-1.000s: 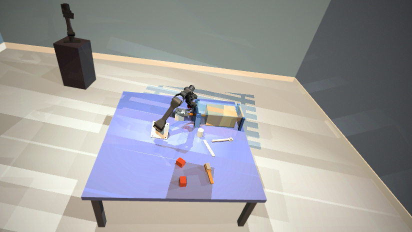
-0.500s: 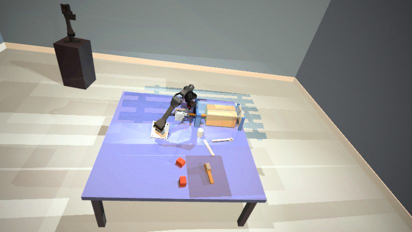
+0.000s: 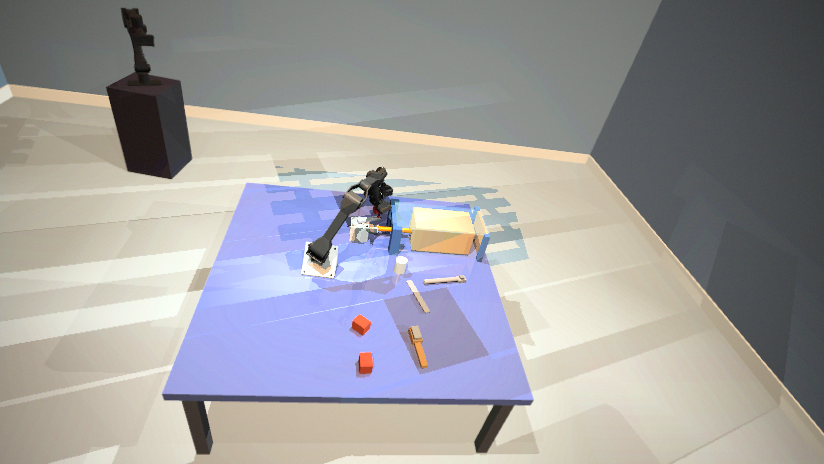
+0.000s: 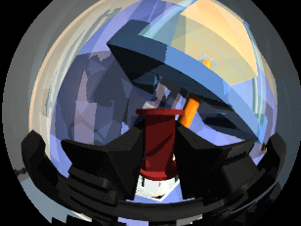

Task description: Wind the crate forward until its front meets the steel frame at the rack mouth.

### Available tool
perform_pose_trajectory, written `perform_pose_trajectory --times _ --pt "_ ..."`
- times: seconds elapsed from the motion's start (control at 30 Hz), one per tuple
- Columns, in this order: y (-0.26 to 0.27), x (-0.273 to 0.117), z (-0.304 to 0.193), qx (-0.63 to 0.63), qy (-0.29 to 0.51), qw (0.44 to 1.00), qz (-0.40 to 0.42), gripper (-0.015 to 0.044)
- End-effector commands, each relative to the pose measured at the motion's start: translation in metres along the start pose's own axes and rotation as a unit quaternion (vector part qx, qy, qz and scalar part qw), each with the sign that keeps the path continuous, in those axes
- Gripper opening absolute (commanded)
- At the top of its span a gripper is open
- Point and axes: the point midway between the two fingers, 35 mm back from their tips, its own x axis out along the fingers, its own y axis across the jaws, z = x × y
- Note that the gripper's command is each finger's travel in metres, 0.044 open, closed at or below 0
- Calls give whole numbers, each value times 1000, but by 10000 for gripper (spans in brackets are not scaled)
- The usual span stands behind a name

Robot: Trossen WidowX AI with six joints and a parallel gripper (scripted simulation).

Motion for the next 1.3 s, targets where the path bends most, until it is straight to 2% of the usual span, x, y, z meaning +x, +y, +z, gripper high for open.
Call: perform_pose_trajectory --times 0.0,1.27 --pt "27 -3 -3 -5 -2 1000 24 0" --pt "67 -13 -21 -6 -2 1000 26 0"
